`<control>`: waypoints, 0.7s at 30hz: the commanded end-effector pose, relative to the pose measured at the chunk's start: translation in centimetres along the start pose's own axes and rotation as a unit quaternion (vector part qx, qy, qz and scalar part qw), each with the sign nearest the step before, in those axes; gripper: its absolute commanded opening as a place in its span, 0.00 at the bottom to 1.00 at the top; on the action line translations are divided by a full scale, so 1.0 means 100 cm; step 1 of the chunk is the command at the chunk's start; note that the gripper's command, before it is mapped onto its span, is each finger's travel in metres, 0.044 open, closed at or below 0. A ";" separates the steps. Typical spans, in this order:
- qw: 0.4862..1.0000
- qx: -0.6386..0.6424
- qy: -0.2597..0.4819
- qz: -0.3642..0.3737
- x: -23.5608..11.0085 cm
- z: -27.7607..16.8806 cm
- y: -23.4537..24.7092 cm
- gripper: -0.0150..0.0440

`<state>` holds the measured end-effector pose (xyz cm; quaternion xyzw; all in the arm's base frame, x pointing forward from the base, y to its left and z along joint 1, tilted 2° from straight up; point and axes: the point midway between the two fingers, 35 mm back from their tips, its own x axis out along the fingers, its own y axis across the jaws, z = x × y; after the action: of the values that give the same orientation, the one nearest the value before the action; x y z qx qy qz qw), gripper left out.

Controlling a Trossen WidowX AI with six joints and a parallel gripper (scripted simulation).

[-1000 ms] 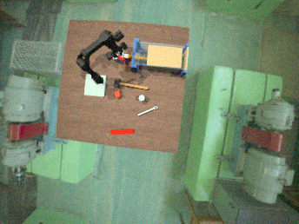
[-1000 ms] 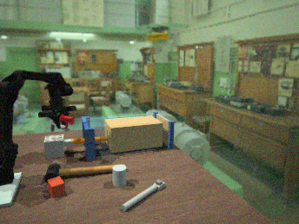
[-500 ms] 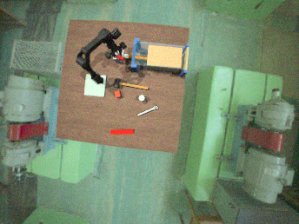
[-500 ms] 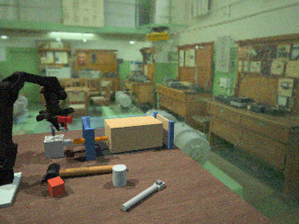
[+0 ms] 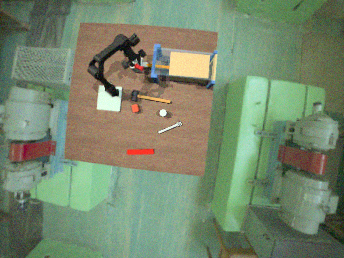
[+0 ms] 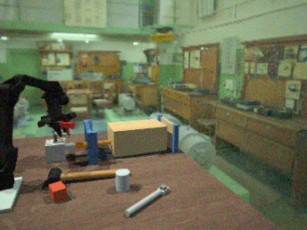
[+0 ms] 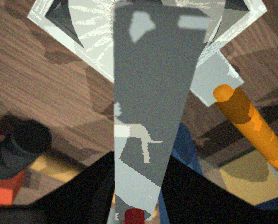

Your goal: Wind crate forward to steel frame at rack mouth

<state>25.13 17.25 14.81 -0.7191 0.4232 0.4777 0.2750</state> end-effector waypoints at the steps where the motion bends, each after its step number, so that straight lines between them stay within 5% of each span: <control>1: 1.000 0.002 0.003 0.000 0.006 0.002 0.000 0.25; 21: 1.000 0.001 0.000 0.001 0.010 0.004 0.000 0.25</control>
<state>25.14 17.24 13.79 -0.7188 0.4241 0.4777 0.2743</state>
